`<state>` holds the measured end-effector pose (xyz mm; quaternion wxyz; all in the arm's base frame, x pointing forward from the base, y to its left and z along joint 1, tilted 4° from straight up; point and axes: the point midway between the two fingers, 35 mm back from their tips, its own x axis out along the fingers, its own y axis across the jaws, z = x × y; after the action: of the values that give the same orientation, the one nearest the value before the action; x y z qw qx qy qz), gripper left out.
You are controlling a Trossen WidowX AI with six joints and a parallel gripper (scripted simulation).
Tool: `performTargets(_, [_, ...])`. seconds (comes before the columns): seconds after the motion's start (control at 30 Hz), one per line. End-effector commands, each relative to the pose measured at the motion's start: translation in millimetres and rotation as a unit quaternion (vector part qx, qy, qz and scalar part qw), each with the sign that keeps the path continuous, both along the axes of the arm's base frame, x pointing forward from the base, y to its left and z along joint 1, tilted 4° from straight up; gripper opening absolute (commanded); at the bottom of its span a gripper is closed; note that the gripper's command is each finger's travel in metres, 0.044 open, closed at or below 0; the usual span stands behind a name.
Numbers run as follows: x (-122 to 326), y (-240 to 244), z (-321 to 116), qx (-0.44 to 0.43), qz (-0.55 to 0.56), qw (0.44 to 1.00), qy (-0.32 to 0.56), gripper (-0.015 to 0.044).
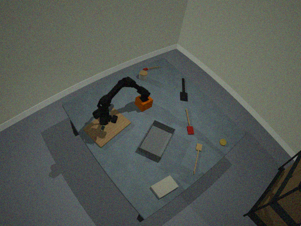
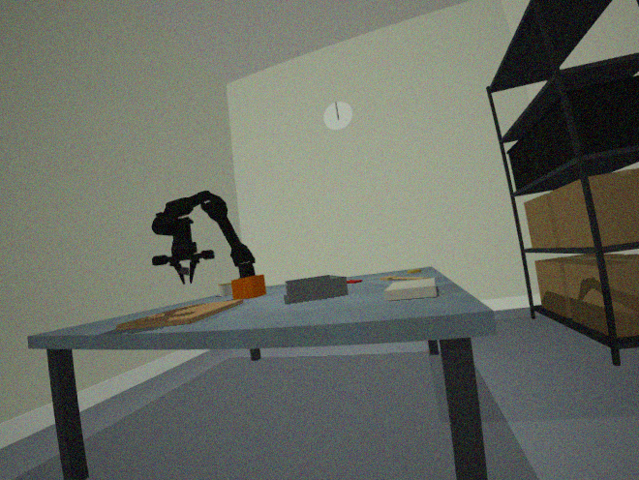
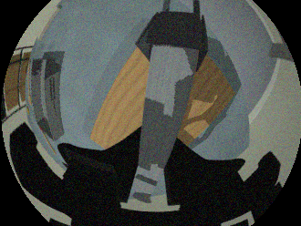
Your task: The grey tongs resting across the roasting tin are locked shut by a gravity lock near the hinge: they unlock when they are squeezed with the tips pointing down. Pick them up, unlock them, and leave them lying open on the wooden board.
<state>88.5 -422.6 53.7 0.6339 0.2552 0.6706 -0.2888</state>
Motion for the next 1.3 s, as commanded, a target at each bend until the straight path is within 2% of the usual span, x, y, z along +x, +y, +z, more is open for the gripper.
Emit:
performTargets(0.0, [0, -3, 4, -0.006, 0.012, 1.000, 0.001, -0.0150])
performTargets(0.23, [1, -5, 5, -0.017, 0.007, 1.000, -0.014, -0.0150])
performTargets(0.73, [0, -19, 18, -0.124, -0.025, 0.981, -0.144, -0.0150])
performTargets(1.27, [-5, -20, 46, -0.239, -0.026, 0.933, -0.267, -0.0150])
